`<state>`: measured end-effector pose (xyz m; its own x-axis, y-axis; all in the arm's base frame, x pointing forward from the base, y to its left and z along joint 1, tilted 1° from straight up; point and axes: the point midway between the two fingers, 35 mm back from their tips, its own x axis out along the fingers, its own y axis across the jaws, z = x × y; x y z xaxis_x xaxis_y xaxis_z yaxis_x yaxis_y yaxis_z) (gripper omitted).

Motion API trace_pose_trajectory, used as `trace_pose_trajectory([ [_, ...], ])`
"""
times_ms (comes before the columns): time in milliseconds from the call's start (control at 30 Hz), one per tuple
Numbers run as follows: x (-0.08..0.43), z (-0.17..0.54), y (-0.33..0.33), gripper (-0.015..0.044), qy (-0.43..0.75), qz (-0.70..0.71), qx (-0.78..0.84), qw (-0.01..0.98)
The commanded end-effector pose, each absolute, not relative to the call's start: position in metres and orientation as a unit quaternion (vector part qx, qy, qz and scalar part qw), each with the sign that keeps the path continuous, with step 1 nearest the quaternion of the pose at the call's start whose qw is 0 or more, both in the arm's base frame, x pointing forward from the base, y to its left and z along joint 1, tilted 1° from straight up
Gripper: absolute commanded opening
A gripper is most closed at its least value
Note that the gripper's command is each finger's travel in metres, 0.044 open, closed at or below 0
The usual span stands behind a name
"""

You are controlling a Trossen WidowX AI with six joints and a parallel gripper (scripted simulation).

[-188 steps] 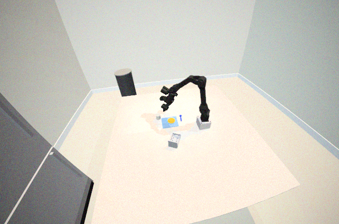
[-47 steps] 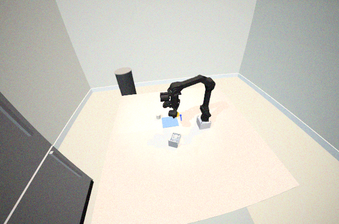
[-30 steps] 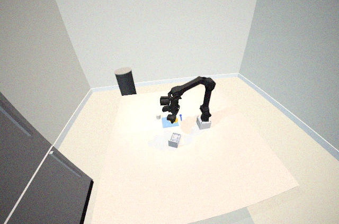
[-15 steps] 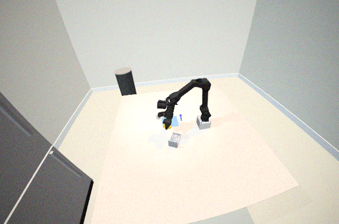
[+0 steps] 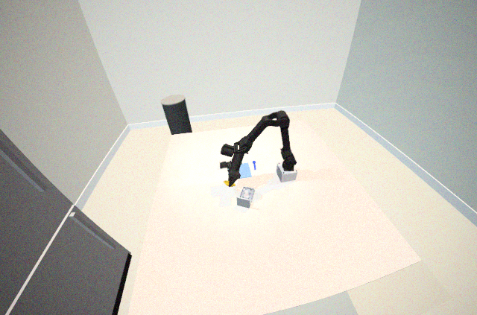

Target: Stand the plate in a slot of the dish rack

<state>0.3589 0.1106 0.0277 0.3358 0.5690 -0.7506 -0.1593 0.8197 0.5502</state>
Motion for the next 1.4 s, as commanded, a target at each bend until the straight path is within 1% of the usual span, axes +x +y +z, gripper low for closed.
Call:
trace_pose_trajectory([
  [0,0.359,0.016,0.111,0.0000,0.505,0.263,0.194,0.799],
  [333,0.360,0.004,0.110,0.0000,0.426,0.342,0.182,0.818],
  [667,0.351,-0.001,0.107,0.0000,0.338,0.414,0.157,0.830],
  [1367,0.300,0.005,0.100,0.0000,0.140,0.537,0.065,0.830],
])
